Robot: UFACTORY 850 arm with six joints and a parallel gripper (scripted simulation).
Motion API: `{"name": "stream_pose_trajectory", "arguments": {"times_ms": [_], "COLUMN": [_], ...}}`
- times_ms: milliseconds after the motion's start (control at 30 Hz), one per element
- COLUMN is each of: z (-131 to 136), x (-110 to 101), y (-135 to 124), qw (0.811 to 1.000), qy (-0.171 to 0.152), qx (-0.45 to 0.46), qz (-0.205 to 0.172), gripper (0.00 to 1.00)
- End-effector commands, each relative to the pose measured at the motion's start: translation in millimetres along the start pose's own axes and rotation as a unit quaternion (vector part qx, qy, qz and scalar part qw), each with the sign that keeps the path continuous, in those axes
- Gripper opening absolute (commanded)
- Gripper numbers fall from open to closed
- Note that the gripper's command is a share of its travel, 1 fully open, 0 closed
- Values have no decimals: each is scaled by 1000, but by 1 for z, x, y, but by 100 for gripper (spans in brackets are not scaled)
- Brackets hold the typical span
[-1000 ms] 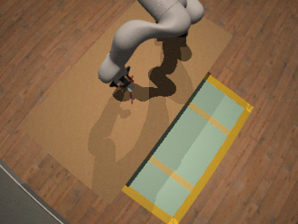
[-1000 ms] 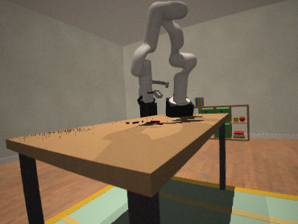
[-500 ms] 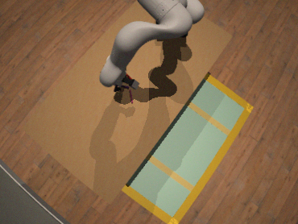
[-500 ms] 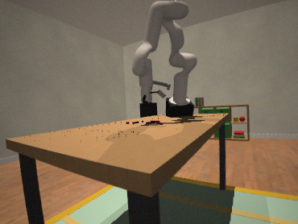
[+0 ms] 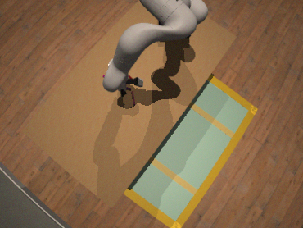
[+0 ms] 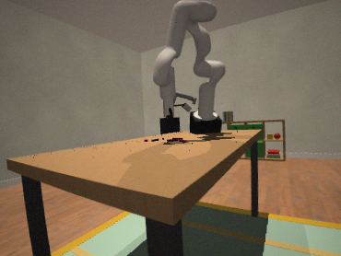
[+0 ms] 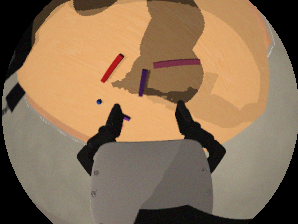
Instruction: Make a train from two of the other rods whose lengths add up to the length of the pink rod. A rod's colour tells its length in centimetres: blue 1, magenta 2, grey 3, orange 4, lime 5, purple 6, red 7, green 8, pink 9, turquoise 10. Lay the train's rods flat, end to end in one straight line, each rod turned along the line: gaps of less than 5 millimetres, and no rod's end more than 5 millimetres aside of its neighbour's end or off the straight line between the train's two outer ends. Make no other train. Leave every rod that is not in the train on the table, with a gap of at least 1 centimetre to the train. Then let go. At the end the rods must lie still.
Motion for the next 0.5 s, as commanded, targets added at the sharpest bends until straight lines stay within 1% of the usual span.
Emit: {"name": "stream_pose_trajectory", "arguments": {"times_ms": [0,467], "z": [2,2], "x": [-1,-1], "y": [1,1], "qw": [999,999], "qy": [-11,-11], "qx": [-47,-50], "qz": [-10,-10], "gripper": [100,100]}}
Point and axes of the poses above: the point where the finger pads meet when closed, its own x axis out along the fingers, its own z axis across the jaws, y = z × x, the point moved 9 cm from there along -x, back along the fingers, and after that the axes turned 13 degrees about -x, right-handed, at the moved point
